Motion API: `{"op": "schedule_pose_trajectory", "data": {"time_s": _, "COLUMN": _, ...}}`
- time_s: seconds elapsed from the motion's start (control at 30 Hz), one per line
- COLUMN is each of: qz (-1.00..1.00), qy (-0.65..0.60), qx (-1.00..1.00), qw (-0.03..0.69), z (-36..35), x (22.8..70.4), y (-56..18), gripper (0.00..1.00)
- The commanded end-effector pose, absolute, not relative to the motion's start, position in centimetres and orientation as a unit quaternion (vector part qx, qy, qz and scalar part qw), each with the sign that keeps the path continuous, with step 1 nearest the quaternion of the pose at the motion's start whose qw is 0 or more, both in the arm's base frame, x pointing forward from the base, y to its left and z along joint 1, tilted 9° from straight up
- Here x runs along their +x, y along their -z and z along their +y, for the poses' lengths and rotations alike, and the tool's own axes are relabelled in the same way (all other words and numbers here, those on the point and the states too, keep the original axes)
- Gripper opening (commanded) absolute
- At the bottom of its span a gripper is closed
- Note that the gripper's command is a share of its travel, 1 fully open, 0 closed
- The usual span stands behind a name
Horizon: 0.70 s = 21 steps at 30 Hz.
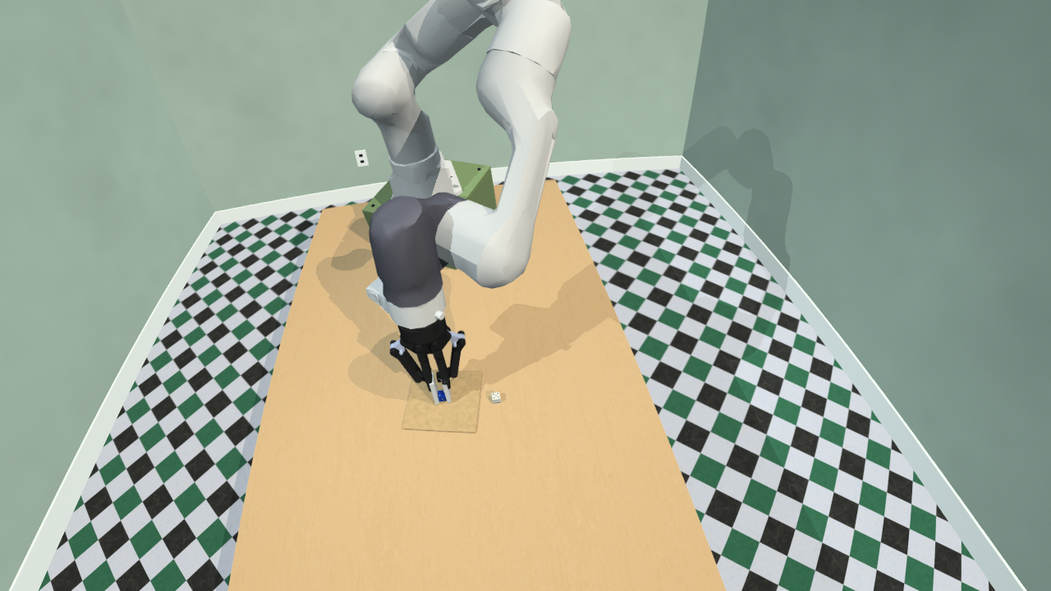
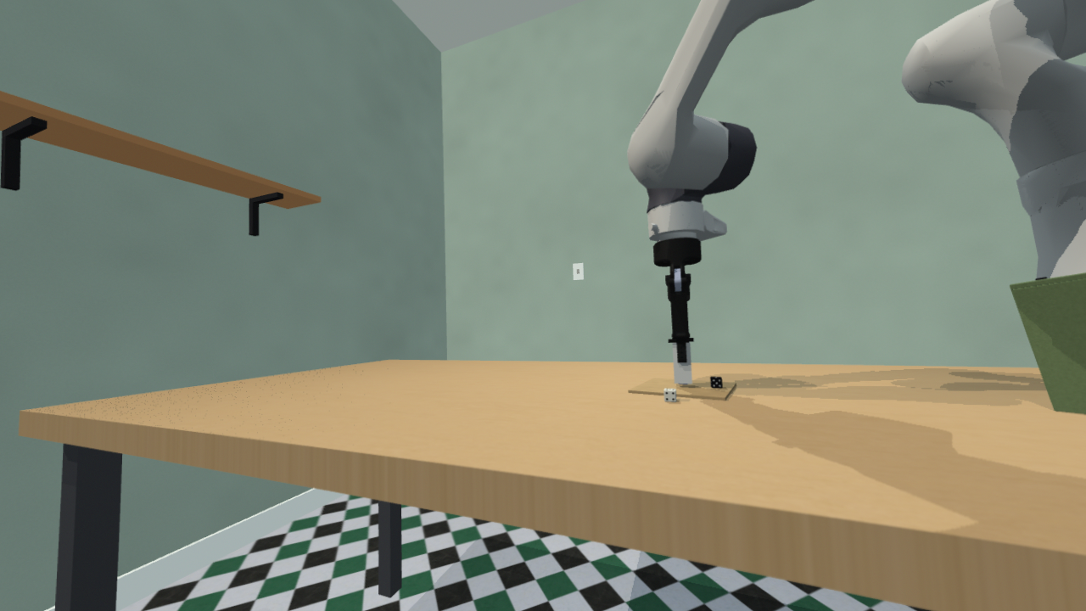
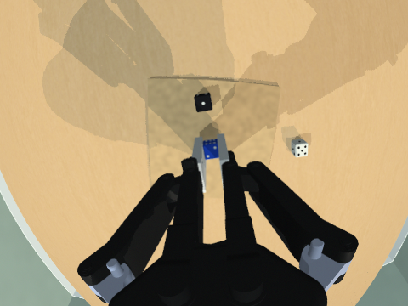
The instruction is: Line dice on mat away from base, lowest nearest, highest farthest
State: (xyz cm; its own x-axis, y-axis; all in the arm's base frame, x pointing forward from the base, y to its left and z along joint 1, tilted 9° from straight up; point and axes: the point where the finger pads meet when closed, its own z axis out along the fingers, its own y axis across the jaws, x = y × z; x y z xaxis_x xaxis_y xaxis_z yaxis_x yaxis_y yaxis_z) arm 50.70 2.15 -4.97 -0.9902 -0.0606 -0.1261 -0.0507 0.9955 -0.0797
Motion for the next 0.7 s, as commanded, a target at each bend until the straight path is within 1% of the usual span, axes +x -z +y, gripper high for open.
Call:
{"op": "schedule_pose_trajectory", "data": {"time_s": 0.0, "qz": 0.997, "qy": 0.039, "qx": -0.029, "qw": 0.065, "z": 2.05, "x": 50.79, "y": 4.98, "gripper": 0.07}}
{"op": "schedule_pose_trajectory", "data": {"time_s": 0.67, "qz": 0.997, "qy": 0.039, "qx": -0.029, "qw": 0.065, "z": 2.03, "x": 50.83, "y": 5.26, "gripper": 0.07}}
